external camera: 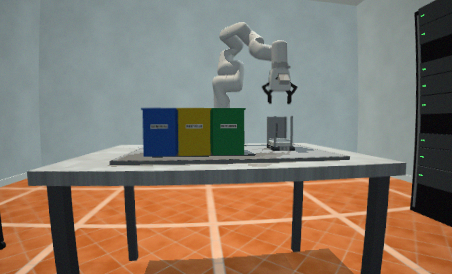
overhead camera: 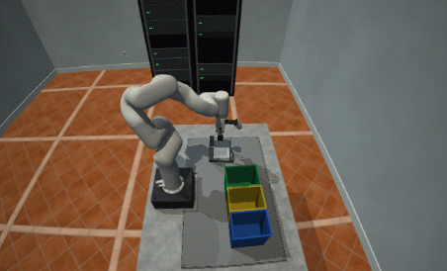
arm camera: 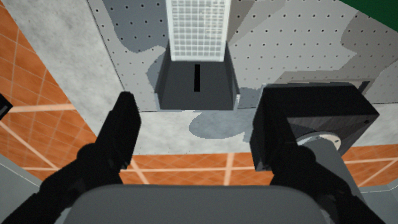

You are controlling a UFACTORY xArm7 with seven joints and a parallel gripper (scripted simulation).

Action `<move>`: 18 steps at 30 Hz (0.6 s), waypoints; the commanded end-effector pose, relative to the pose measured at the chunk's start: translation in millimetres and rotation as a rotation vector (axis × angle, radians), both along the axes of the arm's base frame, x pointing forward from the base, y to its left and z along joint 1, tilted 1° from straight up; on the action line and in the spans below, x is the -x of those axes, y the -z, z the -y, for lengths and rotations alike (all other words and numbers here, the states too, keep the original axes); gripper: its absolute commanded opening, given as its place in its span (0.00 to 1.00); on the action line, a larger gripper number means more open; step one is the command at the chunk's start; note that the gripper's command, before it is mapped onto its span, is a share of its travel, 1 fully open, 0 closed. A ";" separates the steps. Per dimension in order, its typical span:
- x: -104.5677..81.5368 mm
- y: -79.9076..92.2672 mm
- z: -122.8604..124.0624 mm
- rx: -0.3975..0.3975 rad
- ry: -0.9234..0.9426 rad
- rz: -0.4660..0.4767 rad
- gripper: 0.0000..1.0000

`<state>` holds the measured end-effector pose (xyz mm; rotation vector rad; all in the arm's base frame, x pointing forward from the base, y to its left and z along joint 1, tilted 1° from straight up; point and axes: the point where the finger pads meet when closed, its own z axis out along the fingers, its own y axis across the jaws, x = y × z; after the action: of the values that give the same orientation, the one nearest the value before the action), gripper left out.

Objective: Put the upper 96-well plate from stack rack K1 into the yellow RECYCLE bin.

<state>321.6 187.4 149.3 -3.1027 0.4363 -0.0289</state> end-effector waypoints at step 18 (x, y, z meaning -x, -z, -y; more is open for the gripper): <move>-2.0 27.8 -0.7 -0.001 0.000 0.003 1.00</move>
<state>321.9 187.5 123.0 -3.1026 0.4362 -0.0283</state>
